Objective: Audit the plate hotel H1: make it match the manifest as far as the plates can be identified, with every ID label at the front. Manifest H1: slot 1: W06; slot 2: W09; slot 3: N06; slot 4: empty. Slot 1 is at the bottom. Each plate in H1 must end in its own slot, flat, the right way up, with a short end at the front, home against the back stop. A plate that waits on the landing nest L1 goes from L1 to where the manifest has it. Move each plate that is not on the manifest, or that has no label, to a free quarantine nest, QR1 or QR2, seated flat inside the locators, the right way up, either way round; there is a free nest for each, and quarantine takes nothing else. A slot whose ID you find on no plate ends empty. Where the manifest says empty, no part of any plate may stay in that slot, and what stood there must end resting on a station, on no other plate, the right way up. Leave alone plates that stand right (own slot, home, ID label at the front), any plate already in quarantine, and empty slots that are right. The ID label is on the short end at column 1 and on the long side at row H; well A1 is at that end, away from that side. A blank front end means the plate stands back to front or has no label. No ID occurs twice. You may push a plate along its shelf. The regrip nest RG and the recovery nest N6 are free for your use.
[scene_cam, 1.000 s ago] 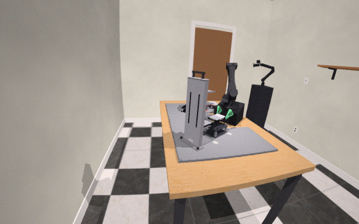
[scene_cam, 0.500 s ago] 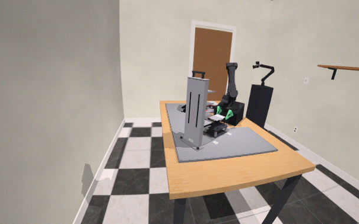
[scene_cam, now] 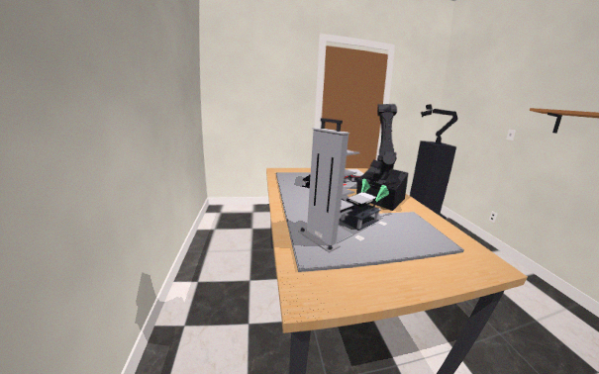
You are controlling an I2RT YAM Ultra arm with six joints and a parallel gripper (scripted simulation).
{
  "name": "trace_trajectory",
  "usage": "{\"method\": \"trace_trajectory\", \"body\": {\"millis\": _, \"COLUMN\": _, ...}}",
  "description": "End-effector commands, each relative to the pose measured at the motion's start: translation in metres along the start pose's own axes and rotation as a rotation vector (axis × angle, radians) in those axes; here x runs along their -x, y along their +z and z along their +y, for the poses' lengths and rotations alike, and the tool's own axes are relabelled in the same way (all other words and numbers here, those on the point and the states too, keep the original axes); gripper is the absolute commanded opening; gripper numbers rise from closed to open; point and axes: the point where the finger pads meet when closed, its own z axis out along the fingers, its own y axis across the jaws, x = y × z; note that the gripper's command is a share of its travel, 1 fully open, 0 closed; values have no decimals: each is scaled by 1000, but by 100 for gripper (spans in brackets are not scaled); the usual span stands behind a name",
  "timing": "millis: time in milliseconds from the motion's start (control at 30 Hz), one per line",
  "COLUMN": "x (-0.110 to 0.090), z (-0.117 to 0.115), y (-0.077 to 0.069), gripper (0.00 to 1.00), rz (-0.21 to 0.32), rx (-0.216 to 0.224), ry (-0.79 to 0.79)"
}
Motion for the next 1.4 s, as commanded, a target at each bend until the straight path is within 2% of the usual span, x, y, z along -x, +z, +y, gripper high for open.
{"method": "trace_trajectory", "body": {"millis": 0, "x": -5, "z": -5, "y": 1, "gripper": 86, "rz": -3, "rx": -7, "ry": 1}}
{"method": "trace_trajectory", "body": {"millis": 200, "x": -4, "z": -3, "y": 2, "gripper": 86, "rz": -8, "rx": -2, "ry": 2}}
{"method": "trace_trajectory", "body": {"millis": 233, "x": 5, "z": 0, "y": 1, "gripper": 86, "rz": -35, "rx": 7, "ry": 18}}
{"method": "trace_trajectory", "body": {"millis": 267, "x": -3, "z": -2, "y": 3, "gripper": 86, "rz": -13, "rx": -3, "ry": 6}}
{"method": "trace_trajectory", "body": {"millis": 333, "x": -8, "z": -5, "y": 3, "gripper": 86, "rz": -4, "rx": -7, "ry": 1}}
{"method": "trace_trajectory", "body": {"millis": 767, "x": -12, "z": -6, "y": 7, "gripper": 86, "rz": -3, "rx": -9, "ry": 2}}
{"method": "trace_trajectory", "body": {"millis": 800, "x": -6, "z": 0, "y": 8, "gripper": 86, "rz": -17, "rx": 2, "ry": 6}}
{"method": "trace_trajectory", "body": {"millis": 967, "x": -14, "z": -5, "y": 9, "gripper": 86, "rz": -3, "rx": -7, "ry": 1}}
{"method": "trace_trajectory", "body": {"millis": 1367, "x": -18, "z": -6, "y": 12, "gripper": 86, "rz": -3, "rx": -8, "ry": 2}}
